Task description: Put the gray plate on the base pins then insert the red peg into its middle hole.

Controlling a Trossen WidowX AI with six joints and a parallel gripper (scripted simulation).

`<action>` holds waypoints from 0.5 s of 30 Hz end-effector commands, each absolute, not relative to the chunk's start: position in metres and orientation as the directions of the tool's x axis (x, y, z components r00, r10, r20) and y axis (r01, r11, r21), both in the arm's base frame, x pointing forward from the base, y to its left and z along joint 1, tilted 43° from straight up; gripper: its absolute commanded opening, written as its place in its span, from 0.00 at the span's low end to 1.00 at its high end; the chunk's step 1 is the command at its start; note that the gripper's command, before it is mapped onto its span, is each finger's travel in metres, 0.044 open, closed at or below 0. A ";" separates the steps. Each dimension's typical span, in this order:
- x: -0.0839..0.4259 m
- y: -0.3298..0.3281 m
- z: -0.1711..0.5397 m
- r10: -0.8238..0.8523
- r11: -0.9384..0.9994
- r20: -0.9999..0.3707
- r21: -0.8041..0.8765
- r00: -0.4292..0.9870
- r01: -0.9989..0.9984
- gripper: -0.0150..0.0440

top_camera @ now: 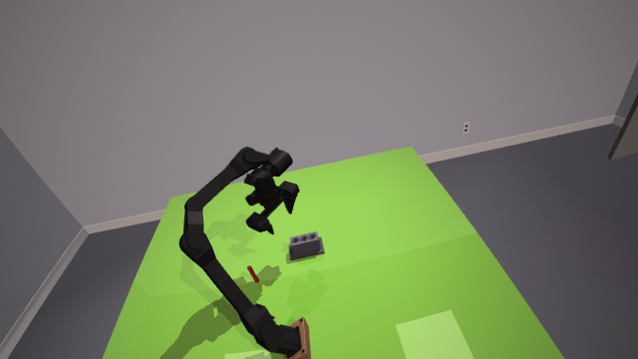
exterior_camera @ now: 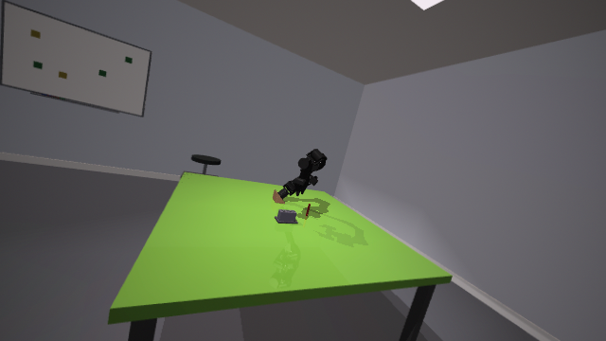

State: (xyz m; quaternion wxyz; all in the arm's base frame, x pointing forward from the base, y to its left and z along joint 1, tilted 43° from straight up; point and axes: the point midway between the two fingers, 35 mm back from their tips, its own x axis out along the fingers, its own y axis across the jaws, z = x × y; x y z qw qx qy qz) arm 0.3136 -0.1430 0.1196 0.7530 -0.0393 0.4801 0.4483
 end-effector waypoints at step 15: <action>0.249 -0.049 0.185 0.621 0.470 -0.766 0.534 0.166 0.703 1.00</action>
